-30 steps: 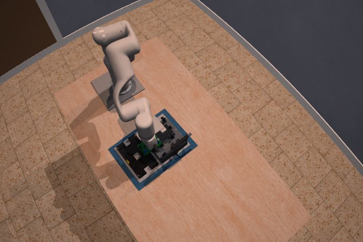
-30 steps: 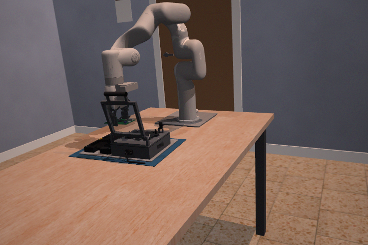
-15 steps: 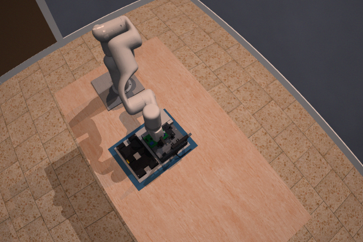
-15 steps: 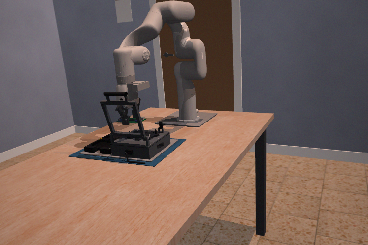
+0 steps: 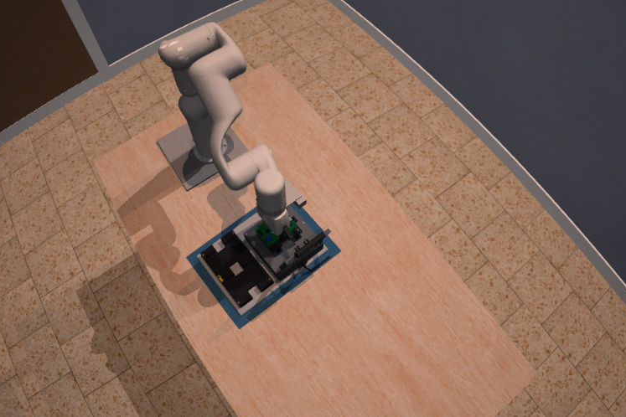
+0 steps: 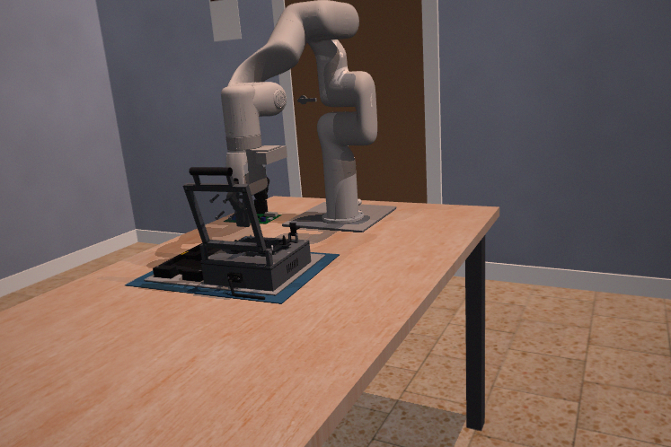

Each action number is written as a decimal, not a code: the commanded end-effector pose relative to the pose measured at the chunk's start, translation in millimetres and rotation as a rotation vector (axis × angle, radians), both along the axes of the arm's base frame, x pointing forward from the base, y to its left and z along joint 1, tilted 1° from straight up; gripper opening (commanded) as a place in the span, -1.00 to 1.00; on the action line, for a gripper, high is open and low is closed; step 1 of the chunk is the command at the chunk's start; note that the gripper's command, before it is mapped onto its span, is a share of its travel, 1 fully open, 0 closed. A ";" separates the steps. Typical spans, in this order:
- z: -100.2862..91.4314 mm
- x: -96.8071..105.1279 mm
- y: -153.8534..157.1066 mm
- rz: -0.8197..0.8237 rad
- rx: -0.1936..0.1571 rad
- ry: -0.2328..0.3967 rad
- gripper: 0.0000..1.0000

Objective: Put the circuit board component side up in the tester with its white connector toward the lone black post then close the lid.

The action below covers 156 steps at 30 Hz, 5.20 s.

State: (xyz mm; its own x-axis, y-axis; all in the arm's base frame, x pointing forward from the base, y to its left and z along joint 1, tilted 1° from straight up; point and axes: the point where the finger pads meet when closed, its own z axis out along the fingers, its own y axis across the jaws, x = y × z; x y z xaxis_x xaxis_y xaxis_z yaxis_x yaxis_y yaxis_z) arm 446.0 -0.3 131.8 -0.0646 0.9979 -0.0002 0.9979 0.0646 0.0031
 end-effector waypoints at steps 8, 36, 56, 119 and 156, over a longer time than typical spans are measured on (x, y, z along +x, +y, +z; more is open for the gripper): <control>2.3 -1.7 9.4 0.000 0.000 -0.004 0.58; 1.5 -2.1 10.8 0.000 0.000 -0.004 0.58; -23.6 -2.0 11.2 0.000 0.000 -0.004 0.58; -44.9 -1.8 11.5 0.000 0.000 -0.004 0.58; -47.1 -1.8 11.5 0.000 0.000 -0.004 0.58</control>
State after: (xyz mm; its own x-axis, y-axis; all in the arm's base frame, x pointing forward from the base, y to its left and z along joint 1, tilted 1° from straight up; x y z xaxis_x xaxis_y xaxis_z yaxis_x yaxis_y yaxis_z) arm 442.9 11.2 83.9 -0.0642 0.9979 -0.0002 0.9979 0.0642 0.0036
